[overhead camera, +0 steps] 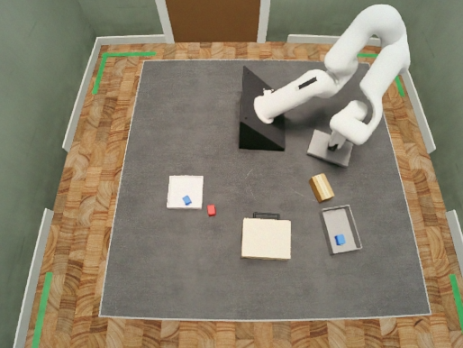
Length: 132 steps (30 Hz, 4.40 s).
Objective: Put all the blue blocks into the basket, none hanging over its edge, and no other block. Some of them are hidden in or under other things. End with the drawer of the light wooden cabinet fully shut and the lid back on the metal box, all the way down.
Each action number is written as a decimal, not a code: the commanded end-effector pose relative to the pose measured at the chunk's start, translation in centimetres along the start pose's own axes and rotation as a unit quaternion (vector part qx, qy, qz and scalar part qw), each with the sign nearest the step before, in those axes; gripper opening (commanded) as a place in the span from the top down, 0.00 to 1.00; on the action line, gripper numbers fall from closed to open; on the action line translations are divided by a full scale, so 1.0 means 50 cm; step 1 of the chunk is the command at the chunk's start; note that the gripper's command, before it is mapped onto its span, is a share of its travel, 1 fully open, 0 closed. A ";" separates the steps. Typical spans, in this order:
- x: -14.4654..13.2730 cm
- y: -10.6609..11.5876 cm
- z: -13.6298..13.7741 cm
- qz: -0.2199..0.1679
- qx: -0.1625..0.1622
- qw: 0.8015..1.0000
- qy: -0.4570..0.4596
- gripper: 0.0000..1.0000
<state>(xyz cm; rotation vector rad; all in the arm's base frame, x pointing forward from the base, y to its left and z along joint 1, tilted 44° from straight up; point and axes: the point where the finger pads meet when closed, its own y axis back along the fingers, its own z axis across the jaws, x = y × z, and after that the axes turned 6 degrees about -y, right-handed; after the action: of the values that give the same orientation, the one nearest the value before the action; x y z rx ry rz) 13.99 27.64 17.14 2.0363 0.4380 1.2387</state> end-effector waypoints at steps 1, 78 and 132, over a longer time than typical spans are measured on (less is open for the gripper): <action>0.001 -0.009 0.000 0.001 0.000 1.000 0.001 1.00; 0.002 -0.017 0.000 0.001 0.000 1.000 0.001 0.72; 0.001 0.271 0.000 0.001 0.000 1.000 0.000 0.72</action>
<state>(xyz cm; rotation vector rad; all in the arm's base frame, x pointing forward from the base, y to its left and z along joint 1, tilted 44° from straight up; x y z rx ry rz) 13.07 18.56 26.47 2.0366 0.4377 1.2381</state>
